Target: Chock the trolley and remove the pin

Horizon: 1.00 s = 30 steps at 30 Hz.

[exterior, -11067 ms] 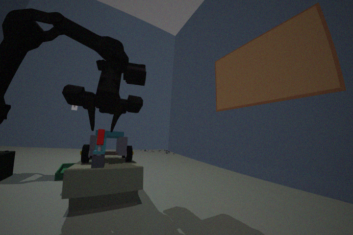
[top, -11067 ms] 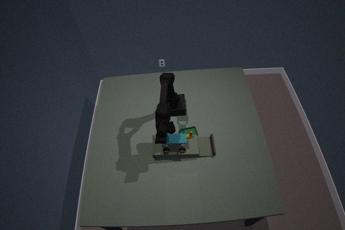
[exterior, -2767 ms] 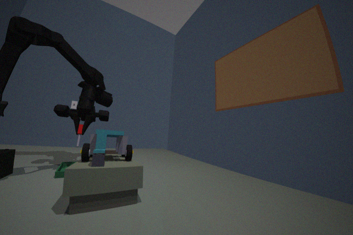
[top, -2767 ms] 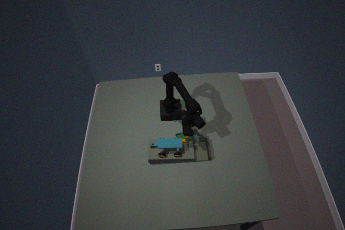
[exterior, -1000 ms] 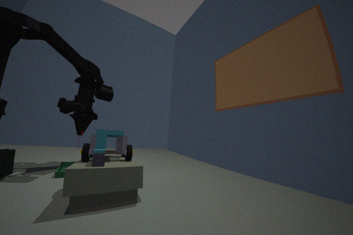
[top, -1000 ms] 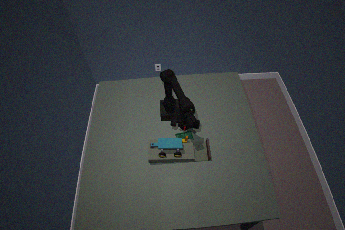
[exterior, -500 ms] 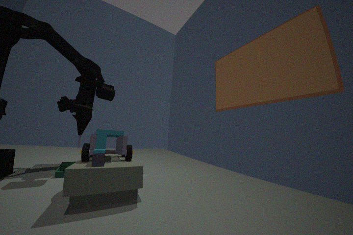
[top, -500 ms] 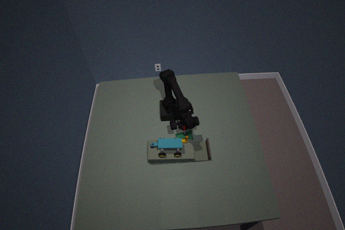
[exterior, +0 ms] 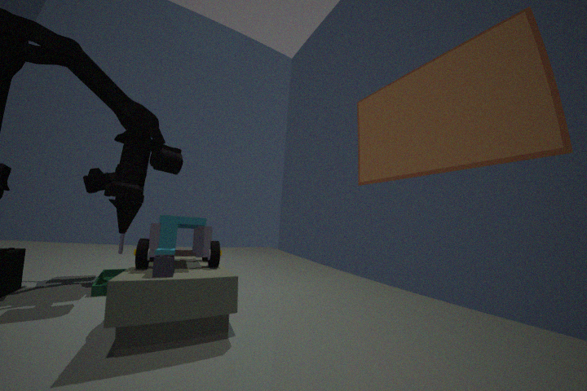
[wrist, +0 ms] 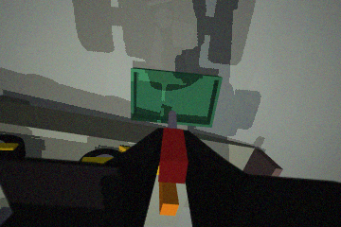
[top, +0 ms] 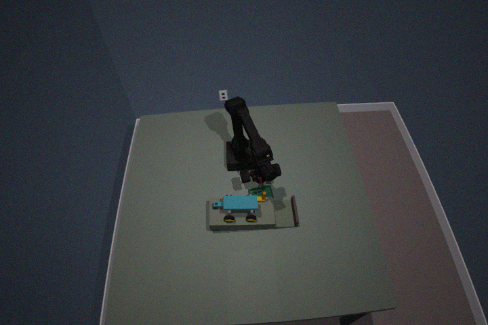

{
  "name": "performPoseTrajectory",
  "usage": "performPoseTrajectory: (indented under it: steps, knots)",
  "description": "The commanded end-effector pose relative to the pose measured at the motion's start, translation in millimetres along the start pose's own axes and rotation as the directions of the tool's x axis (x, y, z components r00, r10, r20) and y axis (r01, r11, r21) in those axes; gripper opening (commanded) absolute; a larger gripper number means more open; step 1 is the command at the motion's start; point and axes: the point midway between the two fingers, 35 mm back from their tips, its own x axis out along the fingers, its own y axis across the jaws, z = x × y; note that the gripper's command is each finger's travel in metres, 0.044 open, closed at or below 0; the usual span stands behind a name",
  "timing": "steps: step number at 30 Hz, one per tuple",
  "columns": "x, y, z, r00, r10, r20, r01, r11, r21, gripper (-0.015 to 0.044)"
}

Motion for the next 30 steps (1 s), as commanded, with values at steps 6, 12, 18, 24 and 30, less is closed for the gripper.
performPoseTrajectory:
  steps: [6,12,18,24,30]
  knots:
    - [16,-5,1,0.991,-0.136,-0.007,0.136,0.991,0.004,0.0000]
    - [35,-13,0,0.984,-0.180,-0.008,0.180,0.984,0.003,0.0000]
    - [52,-23,0,0.983,-0.182,-0.008,0.182,0.983,0.003,0.0000]
    - [63,-30,1,0.983,-0.183,-0.008,0.183,0.983,0.003,0.0000]
    - [63,-29,1,0.983,-0.183,-0.008,0.183,0.983,0.003,0.0105]
